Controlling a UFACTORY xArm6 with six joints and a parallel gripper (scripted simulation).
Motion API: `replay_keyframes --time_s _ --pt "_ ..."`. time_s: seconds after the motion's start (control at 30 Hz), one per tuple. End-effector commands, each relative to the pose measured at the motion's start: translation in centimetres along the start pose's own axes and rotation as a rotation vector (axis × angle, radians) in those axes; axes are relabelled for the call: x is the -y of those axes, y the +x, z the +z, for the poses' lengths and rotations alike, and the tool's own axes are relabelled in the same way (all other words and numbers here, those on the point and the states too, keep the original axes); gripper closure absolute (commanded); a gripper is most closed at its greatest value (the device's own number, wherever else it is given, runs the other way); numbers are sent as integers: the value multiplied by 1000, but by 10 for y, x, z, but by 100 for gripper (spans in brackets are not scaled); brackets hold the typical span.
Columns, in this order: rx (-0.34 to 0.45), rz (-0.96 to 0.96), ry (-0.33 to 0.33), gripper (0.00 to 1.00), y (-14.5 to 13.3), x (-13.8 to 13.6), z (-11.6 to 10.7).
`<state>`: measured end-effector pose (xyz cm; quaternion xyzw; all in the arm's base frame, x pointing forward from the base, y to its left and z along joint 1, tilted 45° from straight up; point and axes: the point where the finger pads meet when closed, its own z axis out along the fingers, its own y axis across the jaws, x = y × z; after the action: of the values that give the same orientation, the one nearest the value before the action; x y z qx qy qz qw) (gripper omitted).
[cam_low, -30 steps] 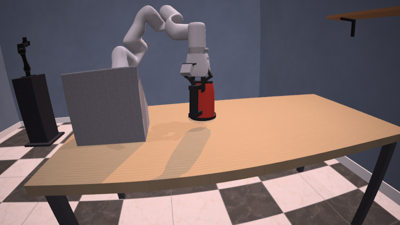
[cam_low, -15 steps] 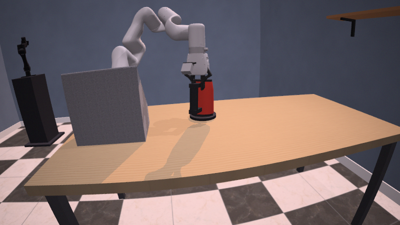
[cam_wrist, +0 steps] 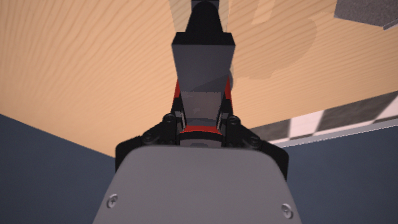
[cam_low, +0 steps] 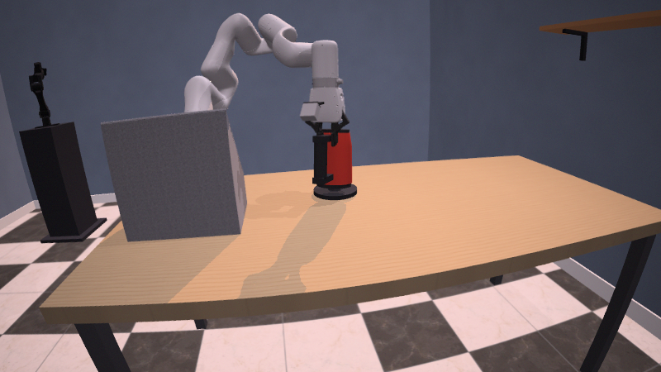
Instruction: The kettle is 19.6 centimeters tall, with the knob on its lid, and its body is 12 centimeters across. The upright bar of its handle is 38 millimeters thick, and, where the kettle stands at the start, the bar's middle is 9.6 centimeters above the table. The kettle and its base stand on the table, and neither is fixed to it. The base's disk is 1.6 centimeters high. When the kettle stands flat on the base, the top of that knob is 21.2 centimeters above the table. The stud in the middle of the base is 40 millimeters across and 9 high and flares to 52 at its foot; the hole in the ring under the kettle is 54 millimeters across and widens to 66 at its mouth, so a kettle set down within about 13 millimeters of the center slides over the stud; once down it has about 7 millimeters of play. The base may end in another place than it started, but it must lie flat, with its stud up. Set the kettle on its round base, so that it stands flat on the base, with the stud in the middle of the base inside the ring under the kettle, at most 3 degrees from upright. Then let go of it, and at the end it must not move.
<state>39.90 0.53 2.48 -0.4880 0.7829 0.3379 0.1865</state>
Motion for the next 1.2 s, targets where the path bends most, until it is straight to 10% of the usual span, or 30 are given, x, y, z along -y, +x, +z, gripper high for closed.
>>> replay_keyframes --time_s 0.0,1.17 --pt "0 -1 4 100 -12 -3 -2" --pt "0 -1 4 100 -39 -14 -2"
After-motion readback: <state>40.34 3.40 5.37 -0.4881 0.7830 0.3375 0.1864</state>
